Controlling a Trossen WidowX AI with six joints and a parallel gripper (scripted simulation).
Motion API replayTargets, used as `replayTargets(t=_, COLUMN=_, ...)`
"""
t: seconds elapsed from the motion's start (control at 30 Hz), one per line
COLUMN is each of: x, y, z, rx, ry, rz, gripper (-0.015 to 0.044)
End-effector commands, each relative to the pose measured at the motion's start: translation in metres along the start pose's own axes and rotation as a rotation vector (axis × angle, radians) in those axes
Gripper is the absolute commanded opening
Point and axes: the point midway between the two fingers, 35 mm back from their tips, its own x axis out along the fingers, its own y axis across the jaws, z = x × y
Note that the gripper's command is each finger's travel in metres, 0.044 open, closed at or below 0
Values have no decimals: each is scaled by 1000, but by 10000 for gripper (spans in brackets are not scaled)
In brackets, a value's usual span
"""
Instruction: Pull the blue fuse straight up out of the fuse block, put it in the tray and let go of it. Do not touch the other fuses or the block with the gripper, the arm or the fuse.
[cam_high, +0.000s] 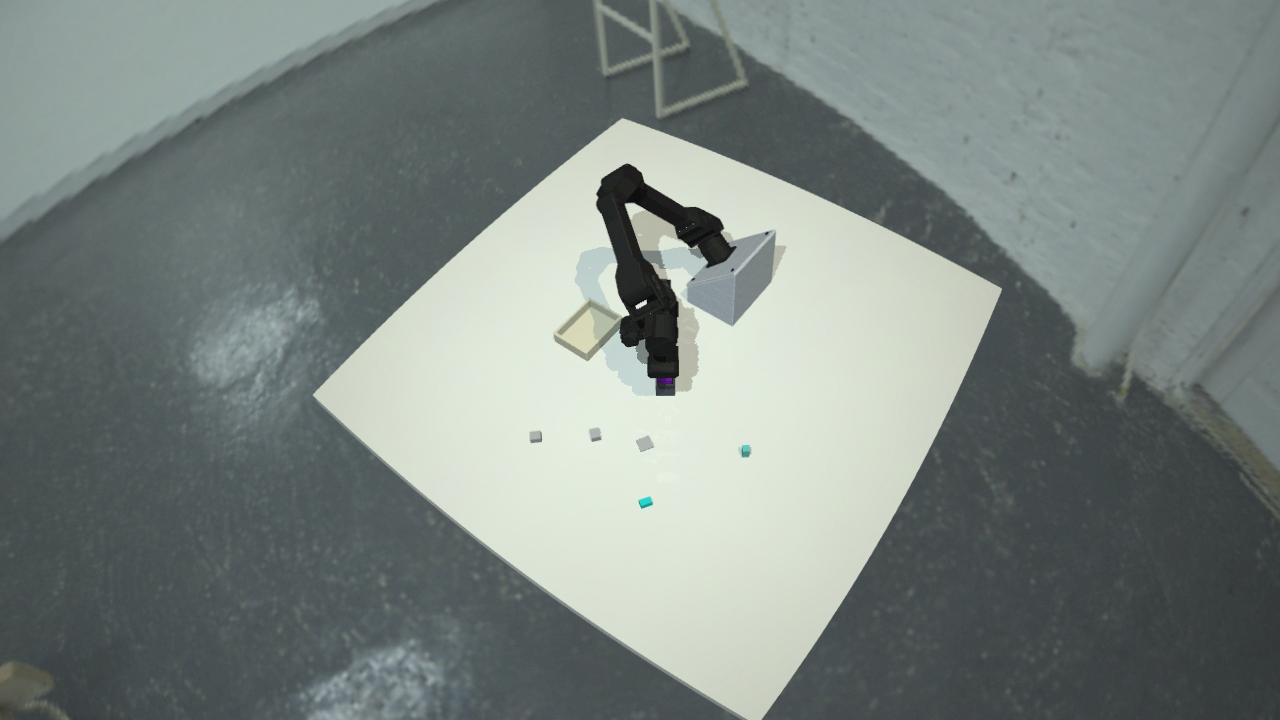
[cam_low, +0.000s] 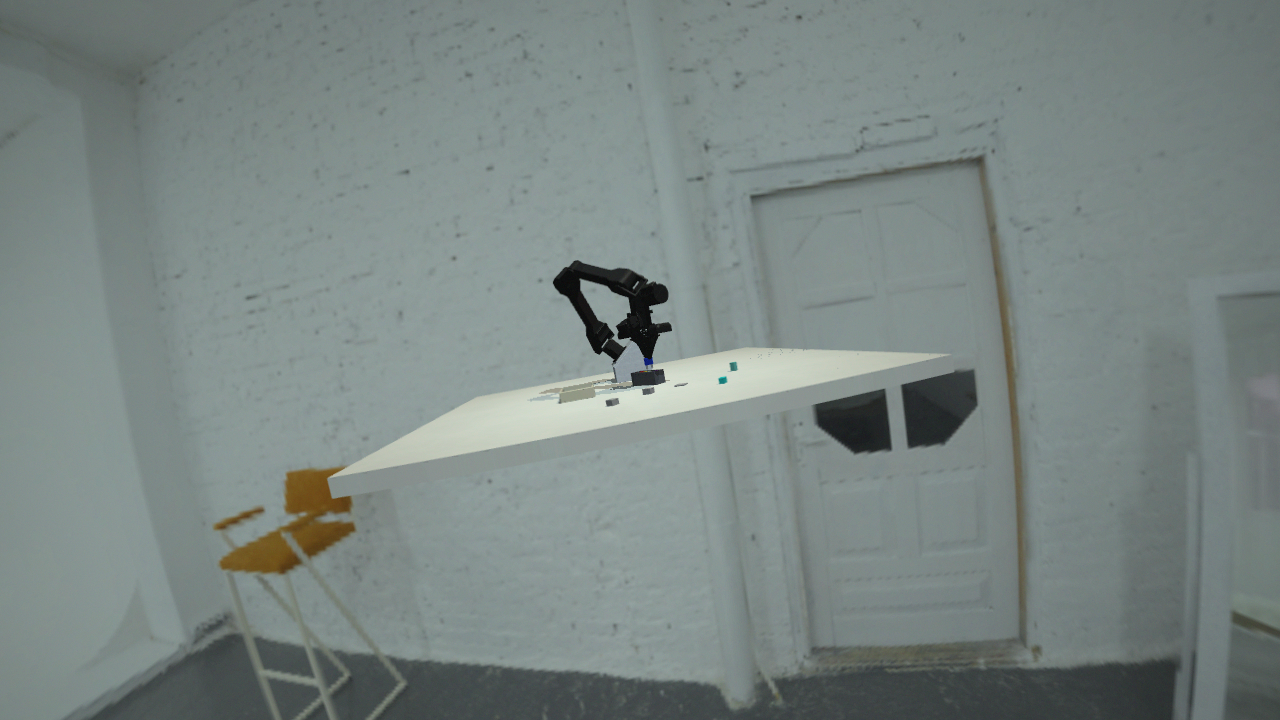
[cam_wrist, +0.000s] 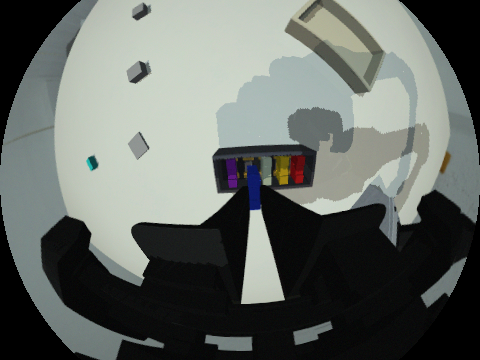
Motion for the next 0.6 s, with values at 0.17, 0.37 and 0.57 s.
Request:
replayTargets(t=0.17, x=-16, y=1, z=0, rx=6, ry=3, rz=5, gripper=0)
replayTargets(t=0.37, x=-19, y=-1, z=4, rx=6, ry=5, rz=6, gripper=0)
replayTargets(t=0.57, x=-20, y=-17, z=45, rx=3, ry=15, rz=15, gripper=0)
